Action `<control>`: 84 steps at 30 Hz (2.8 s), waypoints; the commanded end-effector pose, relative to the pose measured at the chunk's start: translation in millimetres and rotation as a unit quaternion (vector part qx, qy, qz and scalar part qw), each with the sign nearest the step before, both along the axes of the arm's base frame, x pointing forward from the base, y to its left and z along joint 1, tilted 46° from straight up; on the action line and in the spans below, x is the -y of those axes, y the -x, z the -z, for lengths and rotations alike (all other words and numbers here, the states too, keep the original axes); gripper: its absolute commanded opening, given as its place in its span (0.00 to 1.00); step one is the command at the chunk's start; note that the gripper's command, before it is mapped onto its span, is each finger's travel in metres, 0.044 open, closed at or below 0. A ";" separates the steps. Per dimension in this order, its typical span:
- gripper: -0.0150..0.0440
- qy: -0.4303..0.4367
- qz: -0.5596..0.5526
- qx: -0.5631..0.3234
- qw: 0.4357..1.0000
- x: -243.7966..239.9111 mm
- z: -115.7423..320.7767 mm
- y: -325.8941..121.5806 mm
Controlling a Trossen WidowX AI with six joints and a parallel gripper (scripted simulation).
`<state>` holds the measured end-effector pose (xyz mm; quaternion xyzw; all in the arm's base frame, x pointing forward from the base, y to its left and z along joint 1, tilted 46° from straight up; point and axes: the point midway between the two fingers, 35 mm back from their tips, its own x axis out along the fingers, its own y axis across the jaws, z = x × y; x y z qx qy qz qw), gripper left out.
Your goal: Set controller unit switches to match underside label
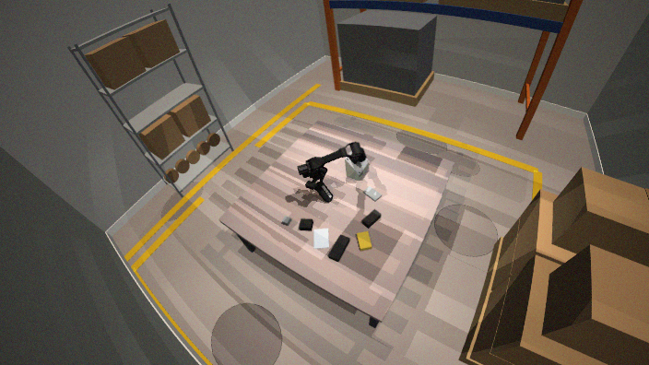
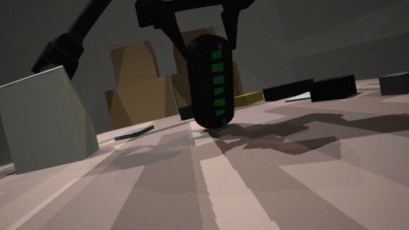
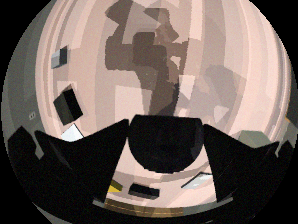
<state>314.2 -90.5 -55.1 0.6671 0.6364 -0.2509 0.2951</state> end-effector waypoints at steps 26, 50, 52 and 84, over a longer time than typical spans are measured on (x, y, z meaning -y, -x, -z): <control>0.83 -0.003 -0.007 -0.005 1.000 0.3 26.0 -0.2; 0.83 -0.003 -0.007 -0.005 1.000 1.7 44.9 -1.4; 0.83 -0.003 -0.007 -0.005 1.000 1.7 46.5 -1.5; 0.83 -0.003 -0.007 -0.005 1.000 -1.1 71.7 -3.2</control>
